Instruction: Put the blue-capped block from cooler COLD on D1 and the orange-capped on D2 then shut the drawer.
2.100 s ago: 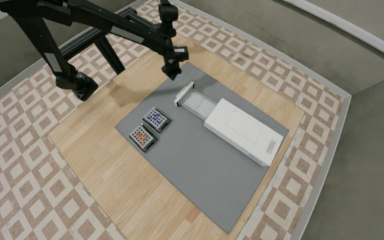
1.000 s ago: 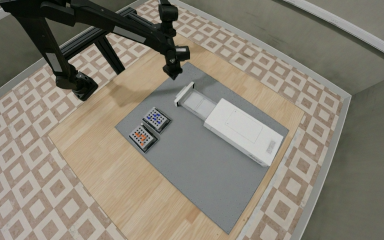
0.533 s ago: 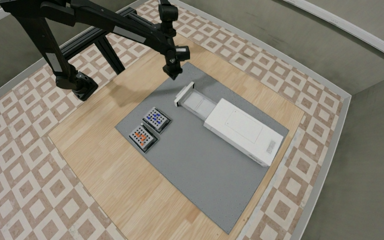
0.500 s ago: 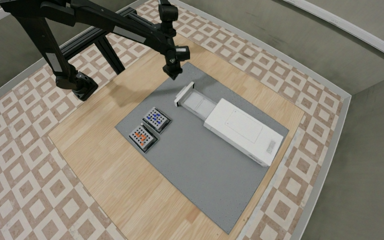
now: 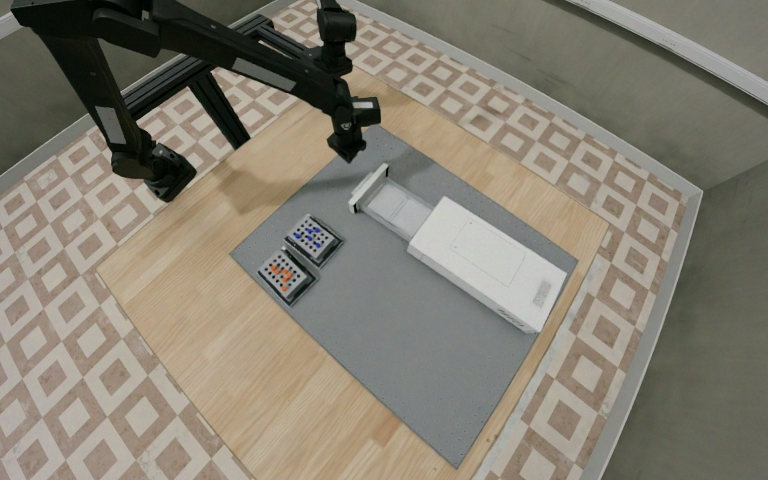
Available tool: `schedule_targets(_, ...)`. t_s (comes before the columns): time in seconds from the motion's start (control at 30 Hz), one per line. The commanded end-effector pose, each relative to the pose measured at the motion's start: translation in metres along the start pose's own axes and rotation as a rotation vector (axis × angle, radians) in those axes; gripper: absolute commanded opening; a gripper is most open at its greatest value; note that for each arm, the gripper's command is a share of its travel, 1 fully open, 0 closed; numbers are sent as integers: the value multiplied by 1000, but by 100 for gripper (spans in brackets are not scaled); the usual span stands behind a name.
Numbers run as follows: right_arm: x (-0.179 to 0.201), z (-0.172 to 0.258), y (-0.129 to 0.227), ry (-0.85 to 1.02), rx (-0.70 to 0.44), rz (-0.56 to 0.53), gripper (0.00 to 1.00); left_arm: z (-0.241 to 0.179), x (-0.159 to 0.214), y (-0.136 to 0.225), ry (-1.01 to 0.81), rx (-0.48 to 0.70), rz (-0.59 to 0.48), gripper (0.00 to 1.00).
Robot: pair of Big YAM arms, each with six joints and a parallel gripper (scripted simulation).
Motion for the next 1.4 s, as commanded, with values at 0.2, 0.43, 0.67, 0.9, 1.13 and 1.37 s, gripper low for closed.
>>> schedule_targets(0.2, -1, -6, -24, 11, -1, -2, 0, 3, 21, -8, 2, -2, 35, 0)
schedule_targets(0.43, 1, -3, -34, 13, -6, 4, 0, 3, 21, -8, 2, -2, 35, 0)
schedule_targets(0.67, 3, -1, -43, 13, -8, 7, 0, 3, 21, -8, 2, -2, 35, 0)
schedule_targets(0.9, 3, -1, -53, 14, -9, 8, 0, 3, 21, -8, 2, -2, 35, 0)
schedule_targets(1.13, 2, -1, -59, 14, -7, 7, 0, 3, 21, -8, 2, -2, 35, 0)
schedule_targets(1.37, 1, -4, -67, 12, -2, 2, 0, 3, 21, -8, 2, -2, 35, 0)
Point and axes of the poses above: on each arm, the point where the finger pads meet when closed, its own y axis back along the fingers, its own z axis across the jaws, x = y × z, the point moved 7 cm from there along y, back along the fingers, and after that the axes turned 5 degrees about y, right-handed, at the moved point
